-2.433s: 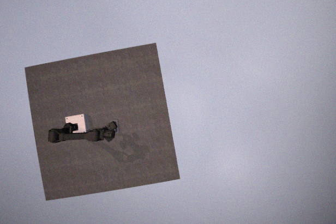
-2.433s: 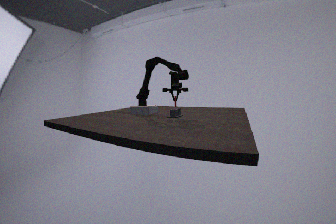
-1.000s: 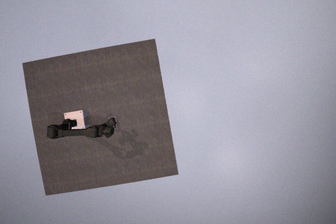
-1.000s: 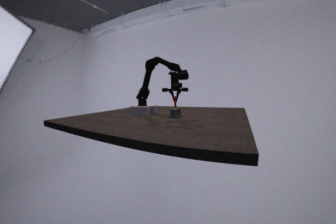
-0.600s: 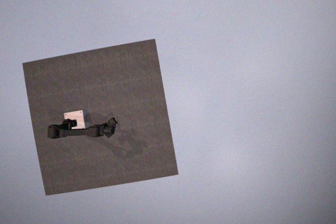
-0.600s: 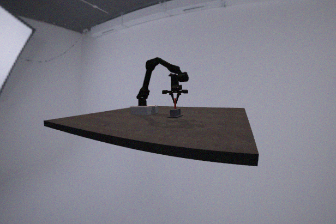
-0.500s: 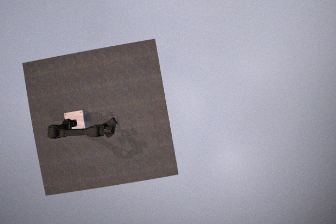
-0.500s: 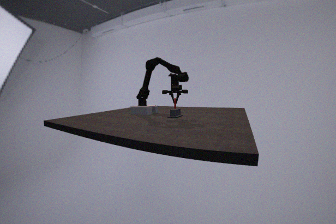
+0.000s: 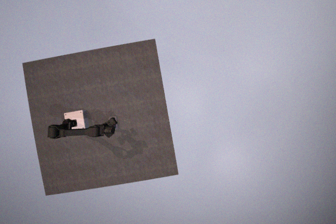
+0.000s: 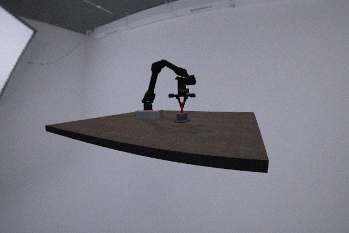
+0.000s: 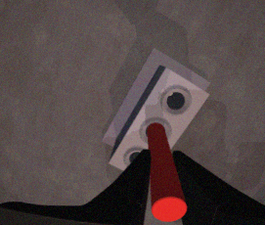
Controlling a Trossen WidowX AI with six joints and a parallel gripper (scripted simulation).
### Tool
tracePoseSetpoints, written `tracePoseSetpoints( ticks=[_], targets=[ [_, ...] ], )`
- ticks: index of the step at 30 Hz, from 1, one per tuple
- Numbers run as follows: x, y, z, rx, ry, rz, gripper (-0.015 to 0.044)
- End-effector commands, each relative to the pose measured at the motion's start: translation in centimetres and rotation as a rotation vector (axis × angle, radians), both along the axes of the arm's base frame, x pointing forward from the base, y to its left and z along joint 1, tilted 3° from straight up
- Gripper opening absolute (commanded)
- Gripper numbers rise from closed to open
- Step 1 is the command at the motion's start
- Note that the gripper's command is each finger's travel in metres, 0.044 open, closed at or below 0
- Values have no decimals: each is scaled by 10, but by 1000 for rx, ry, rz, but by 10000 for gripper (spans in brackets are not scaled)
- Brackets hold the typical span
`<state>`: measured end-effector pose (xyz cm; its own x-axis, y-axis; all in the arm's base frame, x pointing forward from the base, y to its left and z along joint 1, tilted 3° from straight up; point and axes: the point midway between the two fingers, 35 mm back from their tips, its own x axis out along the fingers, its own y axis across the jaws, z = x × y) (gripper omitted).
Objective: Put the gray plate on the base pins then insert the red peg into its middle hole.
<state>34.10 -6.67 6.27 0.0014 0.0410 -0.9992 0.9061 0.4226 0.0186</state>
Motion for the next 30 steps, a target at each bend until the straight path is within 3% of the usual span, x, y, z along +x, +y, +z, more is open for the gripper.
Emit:
tracePoseSetpoints(
  ticks=[1, 17, 23, 30],
  targets=[
    [1, 0, -1, 0, -2, 0, 0],
    [0, 0, -1, 0, 0, 0, 0],
    [0, 0, -1, 0, 0, 0, 150],
    [0, 0, -1, 0, 0, 0, 150]
  ],
)
